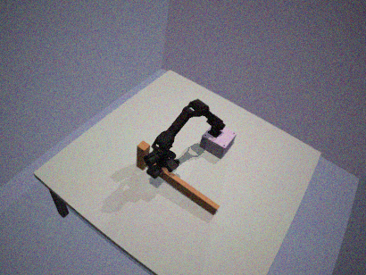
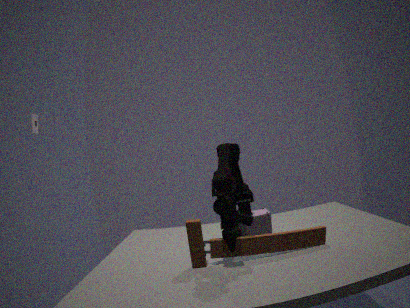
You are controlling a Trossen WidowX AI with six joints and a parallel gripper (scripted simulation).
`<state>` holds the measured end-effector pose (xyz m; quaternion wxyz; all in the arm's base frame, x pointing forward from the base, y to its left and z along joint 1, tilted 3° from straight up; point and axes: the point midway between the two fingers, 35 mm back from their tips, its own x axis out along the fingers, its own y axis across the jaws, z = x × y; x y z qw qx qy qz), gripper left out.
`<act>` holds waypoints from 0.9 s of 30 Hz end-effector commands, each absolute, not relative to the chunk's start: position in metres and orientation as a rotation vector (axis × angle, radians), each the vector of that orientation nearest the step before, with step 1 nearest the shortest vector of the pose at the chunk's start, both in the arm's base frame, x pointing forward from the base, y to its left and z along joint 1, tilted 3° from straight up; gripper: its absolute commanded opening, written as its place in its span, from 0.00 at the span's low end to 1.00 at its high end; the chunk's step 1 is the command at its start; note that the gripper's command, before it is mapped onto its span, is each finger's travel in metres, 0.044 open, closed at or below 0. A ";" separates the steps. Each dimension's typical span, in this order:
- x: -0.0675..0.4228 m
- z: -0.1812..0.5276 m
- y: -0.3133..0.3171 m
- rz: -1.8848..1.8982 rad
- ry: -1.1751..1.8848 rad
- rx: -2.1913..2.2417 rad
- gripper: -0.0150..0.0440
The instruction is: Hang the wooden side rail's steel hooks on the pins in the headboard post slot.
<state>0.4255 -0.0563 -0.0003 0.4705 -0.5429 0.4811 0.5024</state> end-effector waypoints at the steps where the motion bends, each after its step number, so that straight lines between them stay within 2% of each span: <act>1: 0.426 0.002 -0.058 1.226 1.177 -1.338 0.25; 27: 0.428 0.002 -0.060 1.226 1.177 -1.338 0.25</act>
